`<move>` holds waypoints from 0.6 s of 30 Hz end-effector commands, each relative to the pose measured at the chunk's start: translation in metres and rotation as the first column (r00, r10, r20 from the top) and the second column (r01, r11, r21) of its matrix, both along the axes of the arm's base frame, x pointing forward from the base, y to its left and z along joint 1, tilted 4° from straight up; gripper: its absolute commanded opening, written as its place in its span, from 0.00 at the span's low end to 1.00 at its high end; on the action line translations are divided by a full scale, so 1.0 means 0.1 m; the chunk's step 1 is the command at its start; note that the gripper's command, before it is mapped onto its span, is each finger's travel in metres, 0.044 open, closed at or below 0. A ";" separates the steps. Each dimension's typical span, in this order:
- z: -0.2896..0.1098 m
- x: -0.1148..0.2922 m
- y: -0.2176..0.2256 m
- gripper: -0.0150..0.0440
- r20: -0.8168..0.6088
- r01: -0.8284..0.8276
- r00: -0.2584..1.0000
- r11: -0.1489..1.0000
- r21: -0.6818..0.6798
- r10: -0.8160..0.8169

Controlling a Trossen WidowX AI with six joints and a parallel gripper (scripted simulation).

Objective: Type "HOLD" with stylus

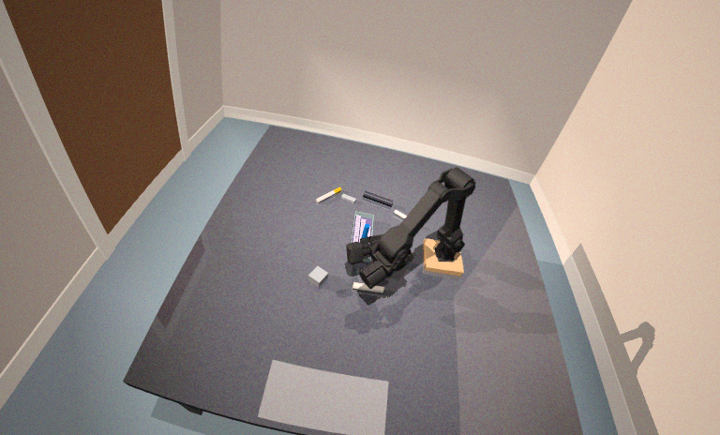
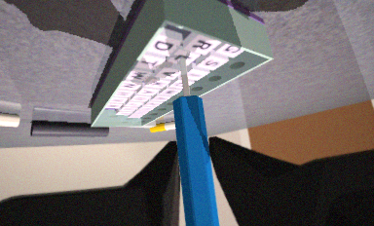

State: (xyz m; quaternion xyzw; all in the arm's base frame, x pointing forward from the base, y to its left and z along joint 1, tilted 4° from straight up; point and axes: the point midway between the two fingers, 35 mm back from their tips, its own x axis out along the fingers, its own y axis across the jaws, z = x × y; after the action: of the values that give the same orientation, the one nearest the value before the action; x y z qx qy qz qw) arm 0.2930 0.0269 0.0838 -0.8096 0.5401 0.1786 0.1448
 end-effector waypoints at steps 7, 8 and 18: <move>0.36 -0.02 0.02 0.39 0.003 -0.002 1.000 1.000 -0.001 0.002; 0.36 -0.02 0.02 0.39 0.003 -0.002 1.000 1.000 -0.001 0.002; 0.33 -0.03 0.03 0.25 -0.001 -0.004 1.000 1.000 -0.001 0.004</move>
State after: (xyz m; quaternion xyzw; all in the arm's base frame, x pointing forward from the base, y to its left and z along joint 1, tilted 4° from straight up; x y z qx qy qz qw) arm 0.2912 0.0284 0.1173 -0.8106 0.5389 0.1789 0.1430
